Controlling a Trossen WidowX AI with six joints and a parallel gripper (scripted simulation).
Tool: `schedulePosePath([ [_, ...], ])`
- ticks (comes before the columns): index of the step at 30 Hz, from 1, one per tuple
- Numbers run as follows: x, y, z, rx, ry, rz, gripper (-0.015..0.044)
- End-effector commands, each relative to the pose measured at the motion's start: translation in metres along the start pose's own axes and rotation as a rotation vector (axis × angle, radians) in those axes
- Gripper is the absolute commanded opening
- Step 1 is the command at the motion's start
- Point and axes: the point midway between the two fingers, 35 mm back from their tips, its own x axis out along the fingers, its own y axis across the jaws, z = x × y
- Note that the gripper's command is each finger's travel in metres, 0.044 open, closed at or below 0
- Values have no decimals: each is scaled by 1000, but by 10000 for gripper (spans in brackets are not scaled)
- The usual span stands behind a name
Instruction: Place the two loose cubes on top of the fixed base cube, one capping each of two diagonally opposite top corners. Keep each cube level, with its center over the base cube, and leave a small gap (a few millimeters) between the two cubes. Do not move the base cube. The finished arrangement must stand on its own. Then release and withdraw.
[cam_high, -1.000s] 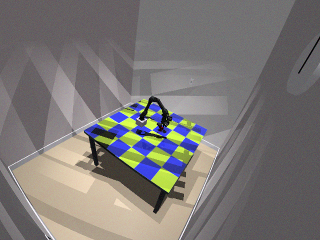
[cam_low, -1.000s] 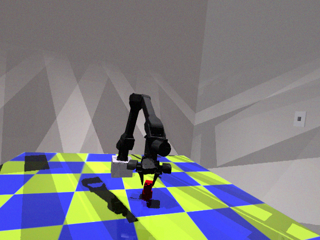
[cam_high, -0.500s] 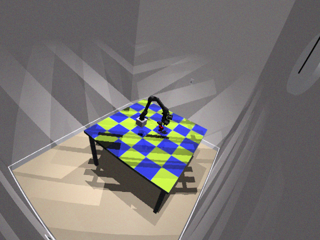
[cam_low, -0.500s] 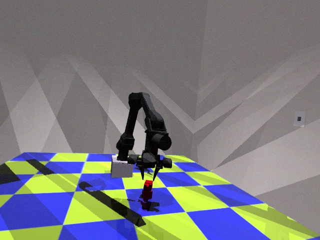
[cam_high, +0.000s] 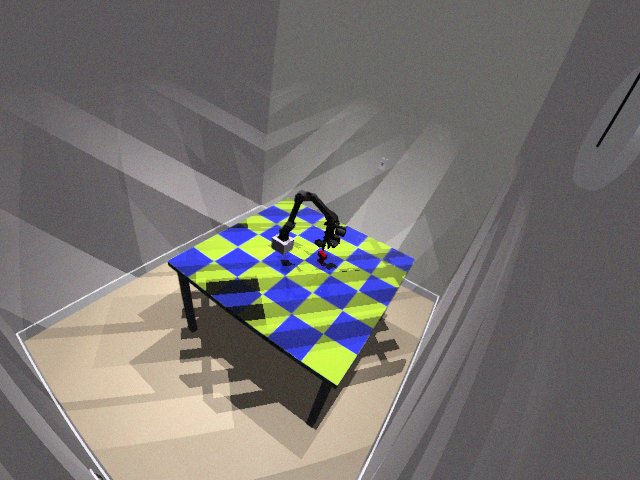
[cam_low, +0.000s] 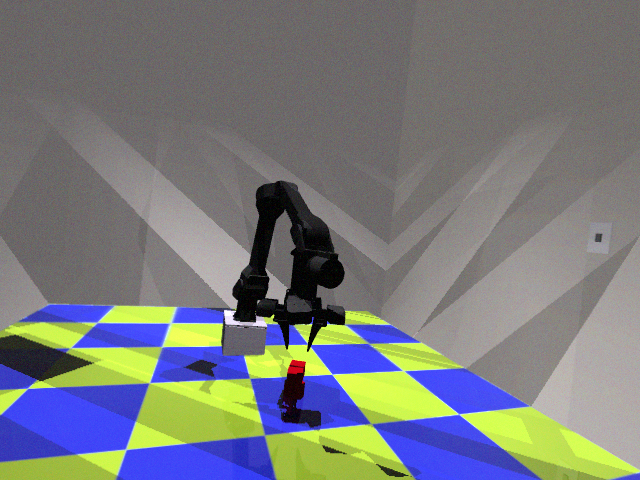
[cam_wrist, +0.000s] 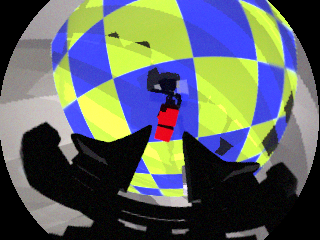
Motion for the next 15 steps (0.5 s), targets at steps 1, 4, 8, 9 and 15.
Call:
schedulePosePath([
  [1,-6,0,1,-4,-3,2,205],
  [4,-6,0,1,-3,-3,2,231],
  [8,-11,0,0,0,-2,1,336],
  [9,-12,0,0,0,-2,1,362],
  [15,-16,0,0,0,-2,1,400],
])
